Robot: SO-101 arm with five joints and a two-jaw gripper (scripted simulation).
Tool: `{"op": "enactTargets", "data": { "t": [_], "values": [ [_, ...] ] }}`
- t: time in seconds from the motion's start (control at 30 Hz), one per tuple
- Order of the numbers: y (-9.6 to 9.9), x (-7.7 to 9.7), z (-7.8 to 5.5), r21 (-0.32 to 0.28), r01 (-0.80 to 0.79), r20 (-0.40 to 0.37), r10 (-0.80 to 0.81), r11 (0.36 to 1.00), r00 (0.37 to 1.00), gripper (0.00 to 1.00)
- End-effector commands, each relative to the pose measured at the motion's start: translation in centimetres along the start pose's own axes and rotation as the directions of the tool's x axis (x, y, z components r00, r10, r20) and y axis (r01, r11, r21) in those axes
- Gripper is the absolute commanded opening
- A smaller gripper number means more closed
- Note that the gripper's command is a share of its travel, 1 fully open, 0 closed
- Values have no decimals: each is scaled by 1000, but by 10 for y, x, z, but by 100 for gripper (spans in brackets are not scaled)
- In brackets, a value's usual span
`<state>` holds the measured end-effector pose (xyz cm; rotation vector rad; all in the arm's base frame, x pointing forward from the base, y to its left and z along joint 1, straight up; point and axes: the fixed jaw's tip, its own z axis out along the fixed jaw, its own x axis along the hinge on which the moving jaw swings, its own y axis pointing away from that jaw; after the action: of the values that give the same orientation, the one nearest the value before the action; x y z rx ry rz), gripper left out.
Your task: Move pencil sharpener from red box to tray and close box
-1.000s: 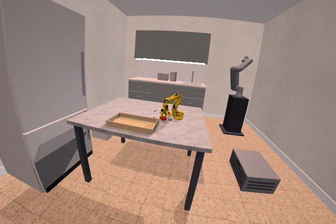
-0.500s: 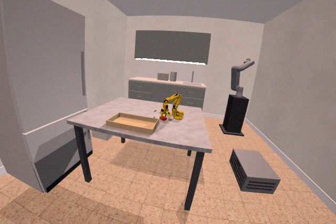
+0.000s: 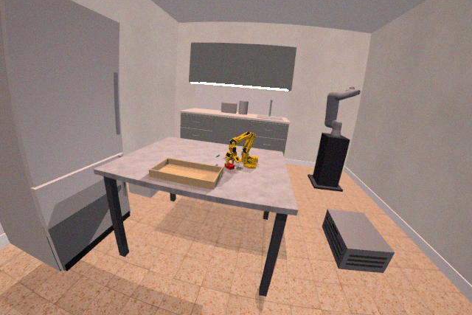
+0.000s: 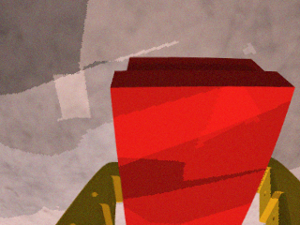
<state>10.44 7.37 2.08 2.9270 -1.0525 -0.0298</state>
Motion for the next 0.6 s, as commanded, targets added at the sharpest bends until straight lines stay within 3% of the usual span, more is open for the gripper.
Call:
{"op": "enactTargets", "data": {
  "t": [0.0,0.57],
  "values": [
    [-6,0,-9,36,8,-8,-8,999,1000,24],
    [-5,0,-37,36,8,-8,-8,999,1000,24]
  ]
}}
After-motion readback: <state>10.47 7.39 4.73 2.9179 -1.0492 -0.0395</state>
